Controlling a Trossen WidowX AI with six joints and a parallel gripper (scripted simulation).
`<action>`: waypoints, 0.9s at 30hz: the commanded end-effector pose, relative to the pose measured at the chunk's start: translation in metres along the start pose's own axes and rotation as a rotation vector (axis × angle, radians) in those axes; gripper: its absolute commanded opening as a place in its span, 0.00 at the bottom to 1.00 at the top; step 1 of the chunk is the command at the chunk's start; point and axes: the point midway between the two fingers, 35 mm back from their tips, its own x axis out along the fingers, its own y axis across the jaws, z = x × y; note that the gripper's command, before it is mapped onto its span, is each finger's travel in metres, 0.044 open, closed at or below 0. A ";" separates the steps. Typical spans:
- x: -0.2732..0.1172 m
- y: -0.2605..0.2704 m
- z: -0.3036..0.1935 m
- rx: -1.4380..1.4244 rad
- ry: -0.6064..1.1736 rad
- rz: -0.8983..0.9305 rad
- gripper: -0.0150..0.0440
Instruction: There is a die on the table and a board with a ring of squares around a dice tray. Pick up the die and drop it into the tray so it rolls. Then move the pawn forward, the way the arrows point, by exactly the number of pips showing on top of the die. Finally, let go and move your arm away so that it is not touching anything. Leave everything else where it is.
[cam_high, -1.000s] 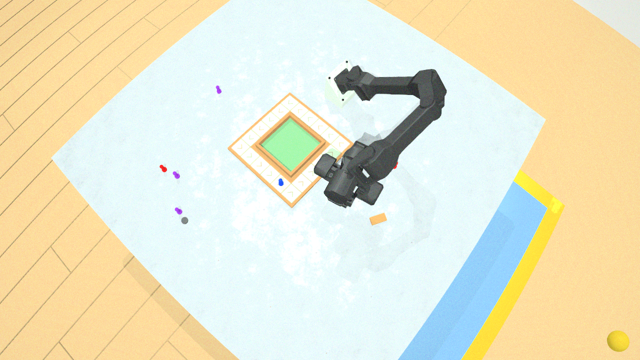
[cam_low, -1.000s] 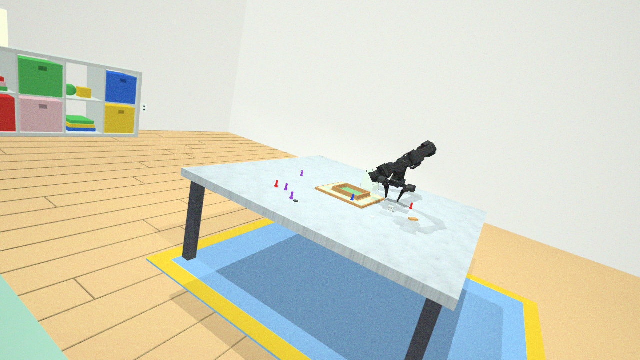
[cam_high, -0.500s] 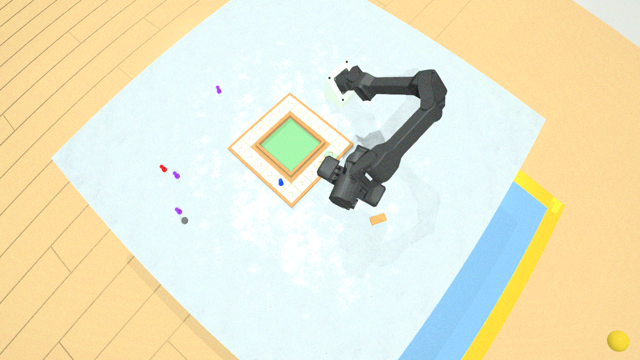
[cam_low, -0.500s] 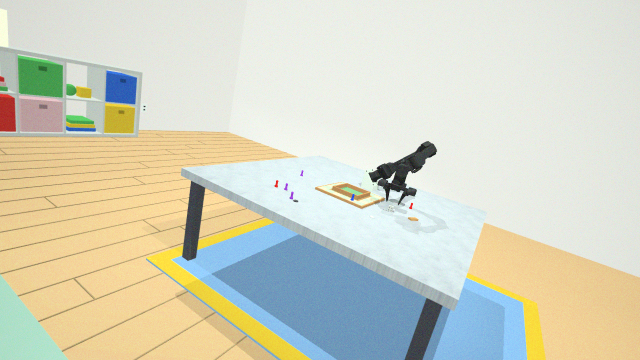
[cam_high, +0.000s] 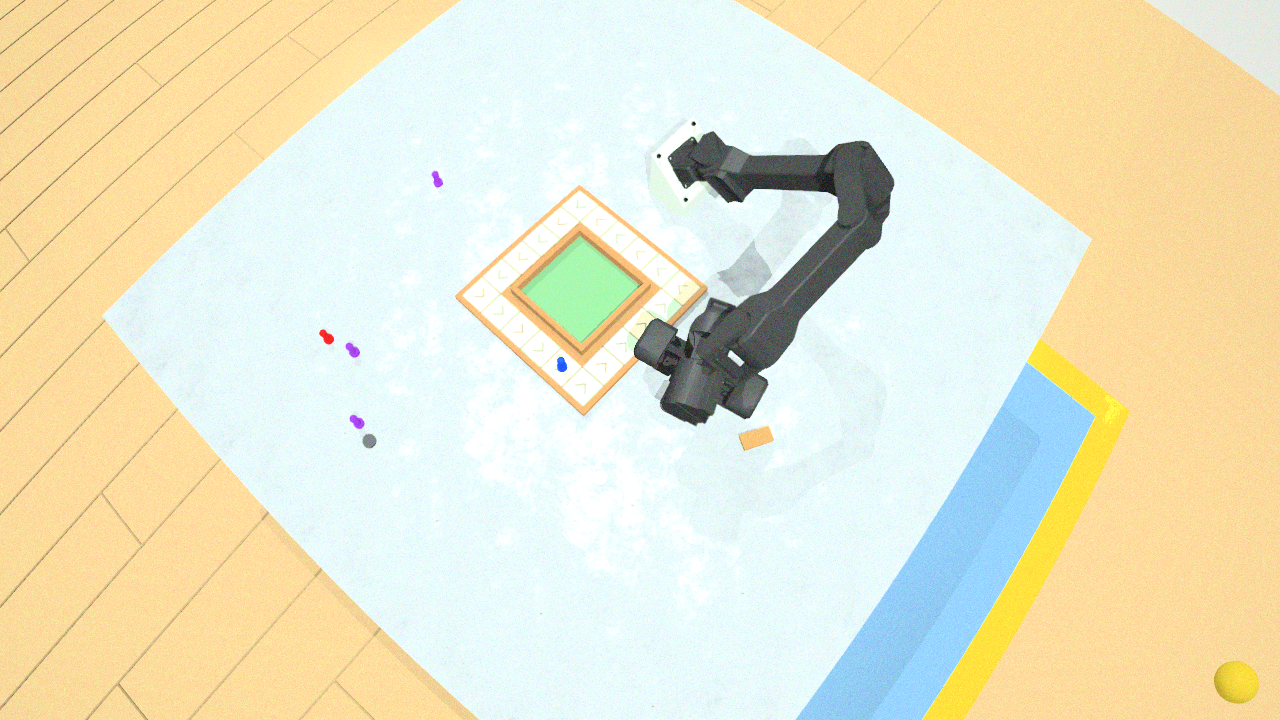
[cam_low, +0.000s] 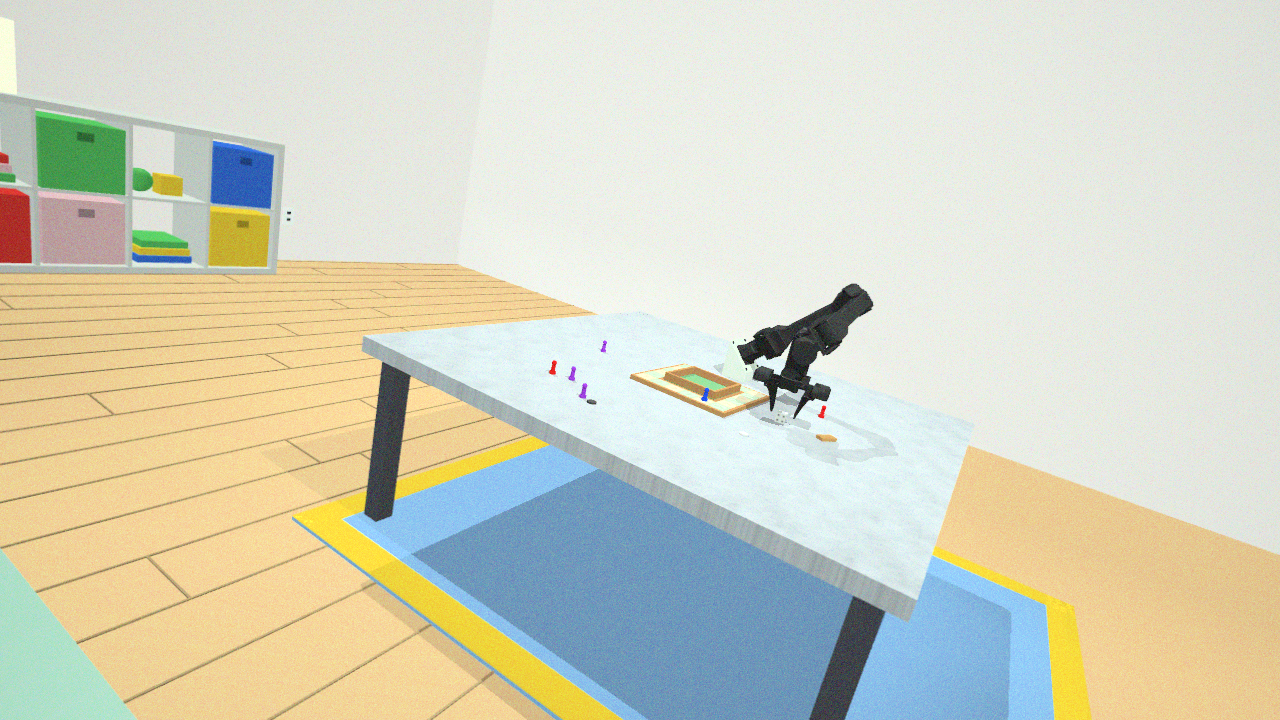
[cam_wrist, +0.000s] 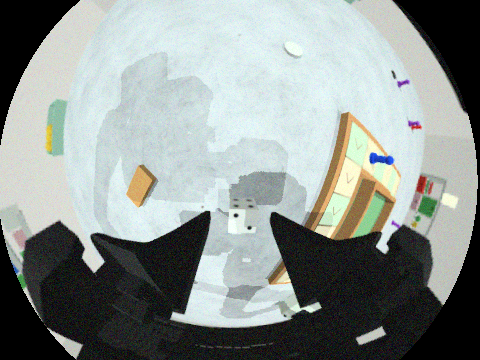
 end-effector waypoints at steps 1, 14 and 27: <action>0.009 -0.002 -0.002 0.009 0.007 -0.003 0.72; 0.011 -0.002 -0.003 0.009 0.006 -0.003 0.41; -0.028 -0.006 0.005 0.008 0.009 -0.017 0.25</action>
